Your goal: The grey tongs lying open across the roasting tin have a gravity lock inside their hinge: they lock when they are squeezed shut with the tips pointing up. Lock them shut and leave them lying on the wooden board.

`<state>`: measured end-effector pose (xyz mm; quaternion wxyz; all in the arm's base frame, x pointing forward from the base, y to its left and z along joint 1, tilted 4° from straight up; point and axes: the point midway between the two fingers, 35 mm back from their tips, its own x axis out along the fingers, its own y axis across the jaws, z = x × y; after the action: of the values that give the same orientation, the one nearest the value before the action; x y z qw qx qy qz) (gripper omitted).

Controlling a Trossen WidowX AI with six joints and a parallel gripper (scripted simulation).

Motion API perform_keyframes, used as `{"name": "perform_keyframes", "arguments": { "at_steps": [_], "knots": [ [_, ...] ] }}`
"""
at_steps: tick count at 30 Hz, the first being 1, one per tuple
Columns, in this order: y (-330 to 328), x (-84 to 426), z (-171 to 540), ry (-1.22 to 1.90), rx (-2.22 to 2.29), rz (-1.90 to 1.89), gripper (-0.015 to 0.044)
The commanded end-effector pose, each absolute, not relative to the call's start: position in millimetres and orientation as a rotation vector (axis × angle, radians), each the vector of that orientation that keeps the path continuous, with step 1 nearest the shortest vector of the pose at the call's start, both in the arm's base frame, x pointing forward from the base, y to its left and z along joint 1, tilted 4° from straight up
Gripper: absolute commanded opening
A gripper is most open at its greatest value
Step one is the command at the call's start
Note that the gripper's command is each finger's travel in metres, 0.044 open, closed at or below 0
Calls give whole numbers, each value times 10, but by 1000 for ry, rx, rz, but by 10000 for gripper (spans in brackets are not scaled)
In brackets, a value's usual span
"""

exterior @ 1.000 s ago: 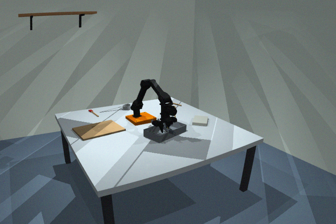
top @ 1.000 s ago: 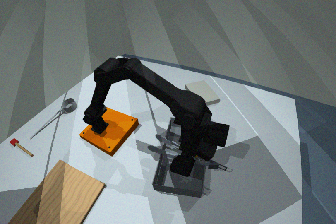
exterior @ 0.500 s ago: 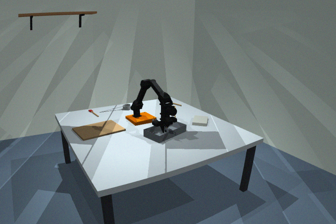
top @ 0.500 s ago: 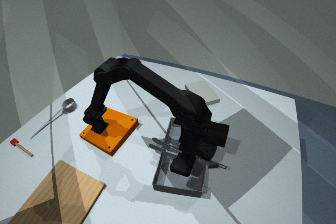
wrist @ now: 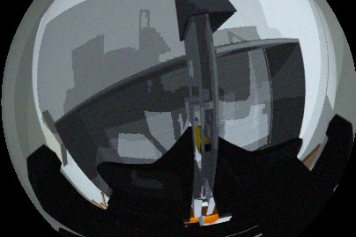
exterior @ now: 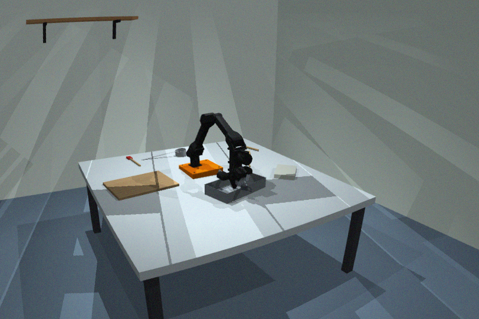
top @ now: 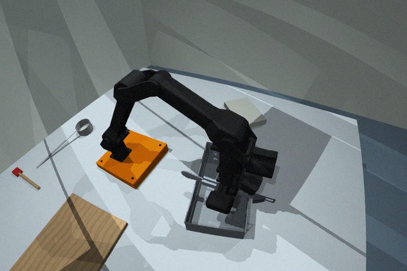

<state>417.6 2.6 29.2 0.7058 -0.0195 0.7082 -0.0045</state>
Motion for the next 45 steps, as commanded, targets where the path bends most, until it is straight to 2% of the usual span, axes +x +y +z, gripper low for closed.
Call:
{"name": "perform_keyframes", "arguments": {
  "at_steps": [1,6,16,29,45],
  "knots": [
    [29,4175,294,1574,-42,-9,-150],
    [37,4220,480,1574,-43,-8,-150],
    [76,4197,1559,1575,-52,-7,-150],
    [18,4185,1565,1576,-69,15,-150],
    [-922,4036,1617,1566,-306,241,-150]
  ]
}}
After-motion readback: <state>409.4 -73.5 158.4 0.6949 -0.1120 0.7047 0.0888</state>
